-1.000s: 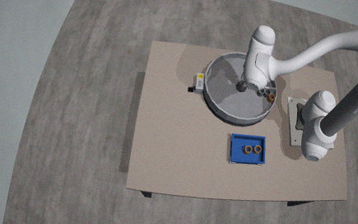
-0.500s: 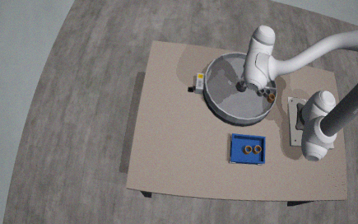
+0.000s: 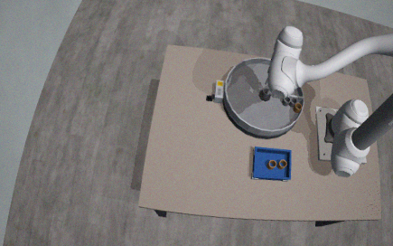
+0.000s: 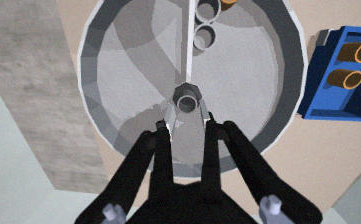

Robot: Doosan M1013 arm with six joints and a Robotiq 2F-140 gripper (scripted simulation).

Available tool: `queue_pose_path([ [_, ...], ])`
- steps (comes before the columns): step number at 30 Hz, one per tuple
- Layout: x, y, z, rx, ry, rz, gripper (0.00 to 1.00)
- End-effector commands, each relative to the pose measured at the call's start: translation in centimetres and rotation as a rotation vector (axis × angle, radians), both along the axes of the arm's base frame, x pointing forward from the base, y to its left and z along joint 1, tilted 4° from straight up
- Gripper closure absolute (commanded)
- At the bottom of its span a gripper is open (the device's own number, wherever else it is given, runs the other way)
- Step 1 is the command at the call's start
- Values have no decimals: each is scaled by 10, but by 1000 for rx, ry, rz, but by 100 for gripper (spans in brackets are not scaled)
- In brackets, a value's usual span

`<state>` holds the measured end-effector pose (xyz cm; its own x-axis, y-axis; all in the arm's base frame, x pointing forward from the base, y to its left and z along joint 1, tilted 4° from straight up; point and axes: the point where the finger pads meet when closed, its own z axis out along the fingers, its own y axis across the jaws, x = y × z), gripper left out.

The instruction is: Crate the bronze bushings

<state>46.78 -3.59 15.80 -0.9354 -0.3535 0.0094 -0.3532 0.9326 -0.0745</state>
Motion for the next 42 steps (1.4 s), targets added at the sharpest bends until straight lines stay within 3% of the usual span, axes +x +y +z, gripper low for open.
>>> queue_pose_path([
  [1, 4, 3, 7, 6, -8, 5, 72],
  [32, 4, 3, 7, 6, -8, 5, 72],
  [33, 3, 3, 7, 6, -8, 4, 90],
  [38, -7, 5, 6, 8, -12, -42, 90],
  [42, -34, 9, 4, 10, -20, -163, 90],
])
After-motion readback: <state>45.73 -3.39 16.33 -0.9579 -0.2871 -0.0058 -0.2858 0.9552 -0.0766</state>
